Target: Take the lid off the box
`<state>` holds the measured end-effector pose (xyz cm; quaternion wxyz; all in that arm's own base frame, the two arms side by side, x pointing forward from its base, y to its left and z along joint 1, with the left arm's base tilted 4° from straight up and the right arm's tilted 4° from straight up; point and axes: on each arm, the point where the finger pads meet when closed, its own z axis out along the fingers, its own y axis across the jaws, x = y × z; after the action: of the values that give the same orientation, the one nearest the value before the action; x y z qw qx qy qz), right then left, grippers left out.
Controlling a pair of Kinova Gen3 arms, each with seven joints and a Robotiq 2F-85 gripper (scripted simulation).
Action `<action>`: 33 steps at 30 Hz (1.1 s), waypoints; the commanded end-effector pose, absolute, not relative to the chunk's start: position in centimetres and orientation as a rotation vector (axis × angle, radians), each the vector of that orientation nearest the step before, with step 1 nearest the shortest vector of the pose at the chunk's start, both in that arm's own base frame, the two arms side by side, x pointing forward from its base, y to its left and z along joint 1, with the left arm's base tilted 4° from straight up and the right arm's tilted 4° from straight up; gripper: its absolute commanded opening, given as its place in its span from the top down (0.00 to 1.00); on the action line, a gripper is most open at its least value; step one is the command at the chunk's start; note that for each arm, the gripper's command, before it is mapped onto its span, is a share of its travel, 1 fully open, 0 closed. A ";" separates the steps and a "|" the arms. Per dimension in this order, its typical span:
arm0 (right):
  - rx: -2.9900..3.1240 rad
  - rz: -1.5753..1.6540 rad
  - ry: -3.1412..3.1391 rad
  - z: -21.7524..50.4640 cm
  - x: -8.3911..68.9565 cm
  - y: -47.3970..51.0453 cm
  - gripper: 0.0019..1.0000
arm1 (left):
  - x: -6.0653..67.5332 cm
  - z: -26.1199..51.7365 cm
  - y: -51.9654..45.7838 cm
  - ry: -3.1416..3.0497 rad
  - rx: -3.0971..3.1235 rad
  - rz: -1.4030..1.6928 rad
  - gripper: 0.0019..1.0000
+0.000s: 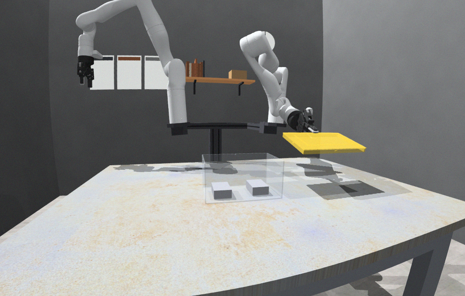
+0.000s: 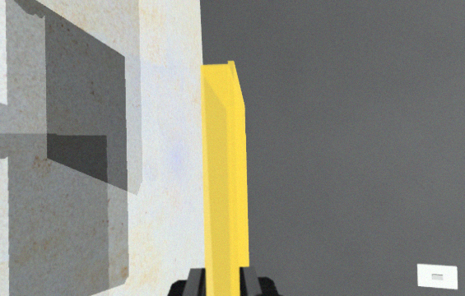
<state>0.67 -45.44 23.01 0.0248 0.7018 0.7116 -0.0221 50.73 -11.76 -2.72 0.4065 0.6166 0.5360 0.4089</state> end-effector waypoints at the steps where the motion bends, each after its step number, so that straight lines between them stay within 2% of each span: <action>1: 2.169 -0.070 2.200 23.1 0.7 -45.5 0.00 | 50.8 -2.6 -11.8 1.351 1.554 1.032 0.77; 33: 2.169 -0.070 2.200 23.1 0.7 -45.5 0.00 | 50.8 -4.6 -11.6 1.351 1.554 1.032 0.77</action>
<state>0.67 -45.44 23.01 0.0248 0.7018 0.7116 -0.0221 50.75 -11.63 -4.64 0.4065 0.6166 0.5360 0.4089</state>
